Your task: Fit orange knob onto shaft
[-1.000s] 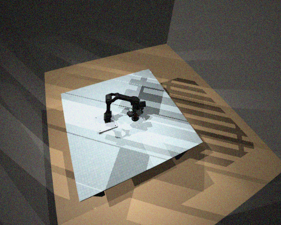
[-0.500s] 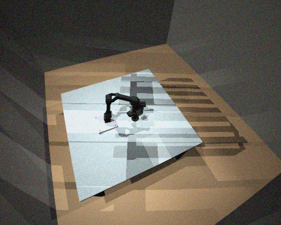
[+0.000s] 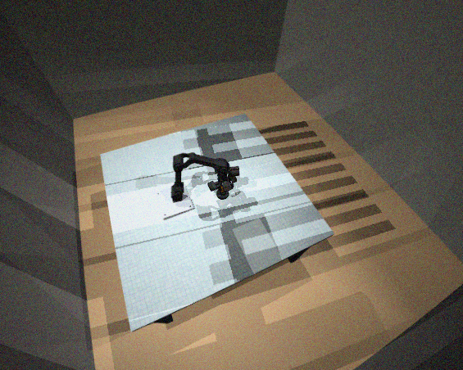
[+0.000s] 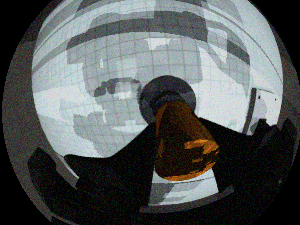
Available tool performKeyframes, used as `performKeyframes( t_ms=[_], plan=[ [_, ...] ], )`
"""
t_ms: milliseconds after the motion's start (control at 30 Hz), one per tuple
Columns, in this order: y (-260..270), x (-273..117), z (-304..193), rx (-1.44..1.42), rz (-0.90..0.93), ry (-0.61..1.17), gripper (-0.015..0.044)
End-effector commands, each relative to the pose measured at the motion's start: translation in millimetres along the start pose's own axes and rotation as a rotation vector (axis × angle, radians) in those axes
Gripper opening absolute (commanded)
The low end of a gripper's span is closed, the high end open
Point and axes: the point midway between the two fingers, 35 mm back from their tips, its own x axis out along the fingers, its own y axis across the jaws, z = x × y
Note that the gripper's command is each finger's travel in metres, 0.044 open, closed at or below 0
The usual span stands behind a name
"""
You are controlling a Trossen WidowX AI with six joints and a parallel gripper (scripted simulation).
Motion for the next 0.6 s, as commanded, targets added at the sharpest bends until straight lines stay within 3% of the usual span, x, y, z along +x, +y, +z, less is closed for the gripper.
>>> performKeyframes(
  t_ms=[0, 567],
  plan=[
    [0.1, 1.2, -0.2, 0.008, 0.005, -0.001, 0.0],
    [1.7, 1.8, 0.3, -0.015, 0.005, -0.001, 0.0]
  ],
)
